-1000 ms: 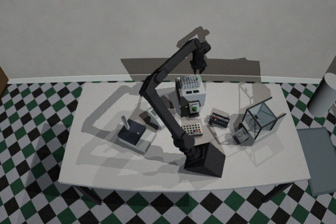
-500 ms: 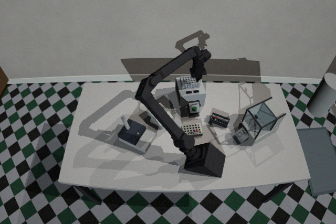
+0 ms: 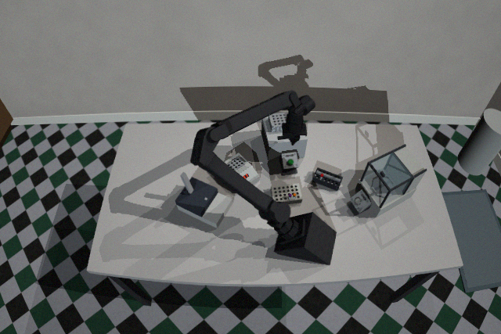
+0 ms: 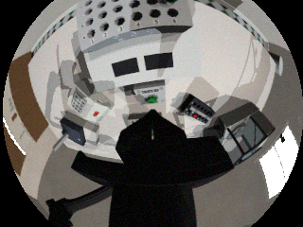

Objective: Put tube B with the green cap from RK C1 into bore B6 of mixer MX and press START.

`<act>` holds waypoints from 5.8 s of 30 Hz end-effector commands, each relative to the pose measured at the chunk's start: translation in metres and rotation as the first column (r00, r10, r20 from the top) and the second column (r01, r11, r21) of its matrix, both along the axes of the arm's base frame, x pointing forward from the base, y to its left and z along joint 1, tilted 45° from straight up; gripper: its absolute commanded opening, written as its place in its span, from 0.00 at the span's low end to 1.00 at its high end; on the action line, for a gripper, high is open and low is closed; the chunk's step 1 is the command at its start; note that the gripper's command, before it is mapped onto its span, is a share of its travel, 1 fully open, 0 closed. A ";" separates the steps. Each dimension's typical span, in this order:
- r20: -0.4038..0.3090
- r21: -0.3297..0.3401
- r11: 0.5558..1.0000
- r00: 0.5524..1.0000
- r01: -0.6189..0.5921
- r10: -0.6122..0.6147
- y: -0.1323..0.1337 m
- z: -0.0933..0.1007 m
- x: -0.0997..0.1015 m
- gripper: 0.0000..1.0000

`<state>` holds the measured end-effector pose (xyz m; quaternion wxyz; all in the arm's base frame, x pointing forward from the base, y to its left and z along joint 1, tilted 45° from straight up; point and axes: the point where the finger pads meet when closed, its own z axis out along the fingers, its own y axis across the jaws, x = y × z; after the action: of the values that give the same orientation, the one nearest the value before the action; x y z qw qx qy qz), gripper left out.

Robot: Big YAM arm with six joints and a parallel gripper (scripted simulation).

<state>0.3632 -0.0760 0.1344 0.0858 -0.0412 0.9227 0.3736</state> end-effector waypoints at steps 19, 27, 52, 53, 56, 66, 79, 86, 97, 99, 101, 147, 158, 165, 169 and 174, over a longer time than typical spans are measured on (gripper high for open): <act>0.011 -0.014 0.999 0.999 0.040 -0.040 0.001 -0.004 -0.022 0.00; 0.011 -0.014 0.999 0.999 0.040 -0.040 0.001 -0.004 -0.022 0.00; 0.049 -0.007 0.998 0.997 0.062 -0.062 -0.001 -0.007 -0.030 0.00; 0.079 -0.001 0.997 0.994 0.075 -0.074 -0.001 -0.008 -0.032 0.00; 0.109 0.005 0.996 0.990 0.087 -0.087 -0.001 -0.009 -0.033 0.00; 0.386 0.093 0.975 0.896 0.200 -0.220 -0.001 -0.015 -0.049 0.00; 0.457 0.142 0.963 0.848 0.230 -0.270 0.001 -0.025 -0.069 0.00; 0.457 0.140 0.963 0.848 0.230 -0.269 -0.002 -0.028 -0.075 0.00; 0.479 0.126 0.968 0.841 0.218 -0.252 -0.004 -0.021 -0.068 0.00; 0.479 0.126 0.968 0.841 0.218 -0.252 -0.004 -0.021 -0.068 0.00; 0.479 0.126 0.968 0.841 0.218 -0.252 -0.004 -0.021 -0.068 0.00; 0.462 0.137 0.968 0.851 0.211 -0.251 0.025 -0.041 -0.056 0.00; 0.450 0.143 0.967 0.856 0.213 -0.255 0.035 -0.052 -0.048 0.00; 0.450 0.143 0.967 0.856 0.213 -0.255 0.043 -0.057 -0.041 0.00; 0.450 0.143 0.966 0.856 0.213 -0.255 0.048 -0.060 -0.037 0.00; 0.450 0.143 0.966 0.856 0.213 -0.256 0.052 -0.063 -0.033 0.00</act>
<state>0.3229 -0.0270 0.0720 0.3545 -0.0200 0.8565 0.3747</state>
